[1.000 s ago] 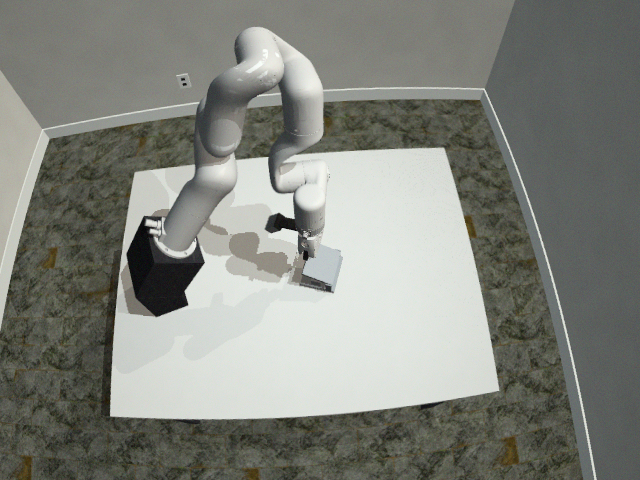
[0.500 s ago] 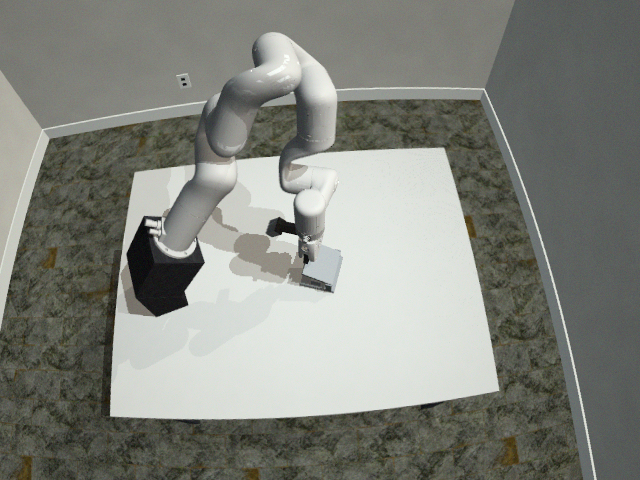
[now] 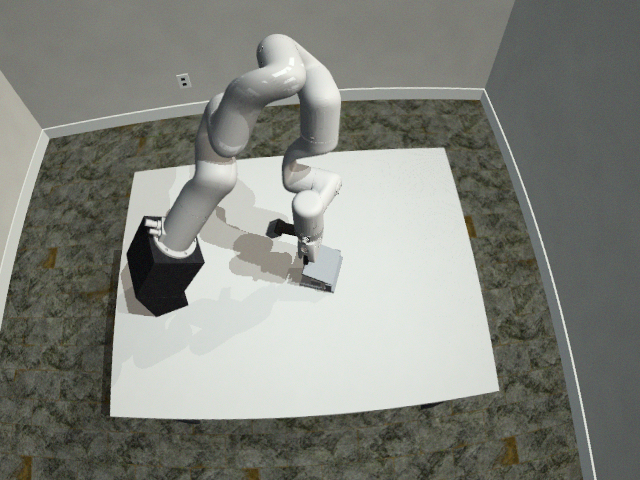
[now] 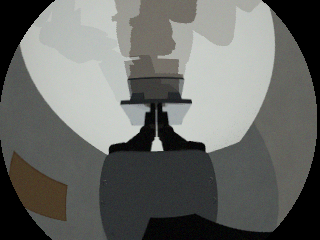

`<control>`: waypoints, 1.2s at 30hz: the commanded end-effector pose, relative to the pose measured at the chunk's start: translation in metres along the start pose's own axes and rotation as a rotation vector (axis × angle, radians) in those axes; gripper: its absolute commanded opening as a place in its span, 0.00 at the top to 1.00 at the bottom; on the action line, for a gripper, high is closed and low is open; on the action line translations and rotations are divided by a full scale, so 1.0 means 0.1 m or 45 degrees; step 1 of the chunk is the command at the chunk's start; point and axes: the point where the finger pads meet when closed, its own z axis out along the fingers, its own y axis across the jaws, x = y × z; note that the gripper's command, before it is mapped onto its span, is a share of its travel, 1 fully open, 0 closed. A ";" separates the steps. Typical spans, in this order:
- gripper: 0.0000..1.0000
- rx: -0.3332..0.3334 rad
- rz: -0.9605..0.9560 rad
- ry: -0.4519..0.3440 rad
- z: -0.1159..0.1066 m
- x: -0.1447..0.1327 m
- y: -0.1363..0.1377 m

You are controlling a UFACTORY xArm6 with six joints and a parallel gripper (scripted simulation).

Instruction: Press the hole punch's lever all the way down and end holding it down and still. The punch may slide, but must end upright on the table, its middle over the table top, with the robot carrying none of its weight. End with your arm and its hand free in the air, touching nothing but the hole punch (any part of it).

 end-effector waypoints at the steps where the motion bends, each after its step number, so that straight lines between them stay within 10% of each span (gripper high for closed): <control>1: 1.00 0.000 0.000 -0.004 0.00 0.00 0.00; 36: 1.00 0.000 0.000 -0.004 0.11 -0.01 0.00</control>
